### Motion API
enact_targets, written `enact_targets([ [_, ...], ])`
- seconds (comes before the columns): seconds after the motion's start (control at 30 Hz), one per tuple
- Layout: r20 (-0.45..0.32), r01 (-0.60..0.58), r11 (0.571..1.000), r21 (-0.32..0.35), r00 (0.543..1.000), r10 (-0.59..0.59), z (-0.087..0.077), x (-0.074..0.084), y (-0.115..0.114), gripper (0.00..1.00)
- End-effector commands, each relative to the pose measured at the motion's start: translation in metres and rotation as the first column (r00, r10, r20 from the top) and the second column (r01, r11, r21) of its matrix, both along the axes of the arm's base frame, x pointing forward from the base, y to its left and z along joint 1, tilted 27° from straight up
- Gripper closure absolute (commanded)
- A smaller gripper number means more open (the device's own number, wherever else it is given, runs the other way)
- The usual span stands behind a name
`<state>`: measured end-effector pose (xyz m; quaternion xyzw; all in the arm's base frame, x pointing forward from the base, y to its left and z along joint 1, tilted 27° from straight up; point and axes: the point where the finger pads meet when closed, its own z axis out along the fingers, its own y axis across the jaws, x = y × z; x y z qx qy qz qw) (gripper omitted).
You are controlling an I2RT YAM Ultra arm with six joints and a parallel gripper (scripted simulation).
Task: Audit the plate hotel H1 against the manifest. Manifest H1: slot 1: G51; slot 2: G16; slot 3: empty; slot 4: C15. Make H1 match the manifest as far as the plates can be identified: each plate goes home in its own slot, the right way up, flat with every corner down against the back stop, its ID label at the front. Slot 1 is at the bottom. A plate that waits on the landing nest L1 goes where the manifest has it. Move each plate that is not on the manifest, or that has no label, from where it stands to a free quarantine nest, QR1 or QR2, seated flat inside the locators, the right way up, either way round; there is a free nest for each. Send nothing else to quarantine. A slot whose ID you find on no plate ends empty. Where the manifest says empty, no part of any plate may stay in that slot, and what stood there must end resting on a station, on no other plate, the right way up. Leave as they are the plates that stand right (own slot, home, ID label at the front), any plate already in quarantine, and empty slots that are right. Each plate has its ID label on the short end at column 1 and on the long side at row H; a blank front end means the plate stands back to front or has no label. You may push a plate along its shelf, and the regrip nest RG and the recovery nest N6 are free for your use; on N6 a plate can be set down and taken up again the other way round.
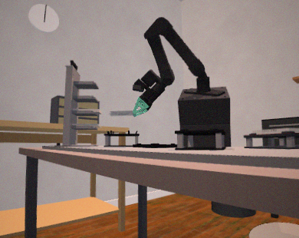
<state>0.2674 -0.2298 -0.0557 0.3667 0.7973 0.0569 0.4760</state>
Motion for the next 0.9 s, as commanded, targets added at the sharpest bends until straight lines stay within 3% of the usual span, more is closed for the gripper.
enact_targets([
  [0.0,0.024,0.012,0.999,-0.041,1.000,-0.011,0.0081,0.0029,-0.0081,0.14],
  [0.87,0.024,0.012,0.999,-0.041,1.000,-0.011,-0.0017,0.0072,-0.0055,0.14],
])
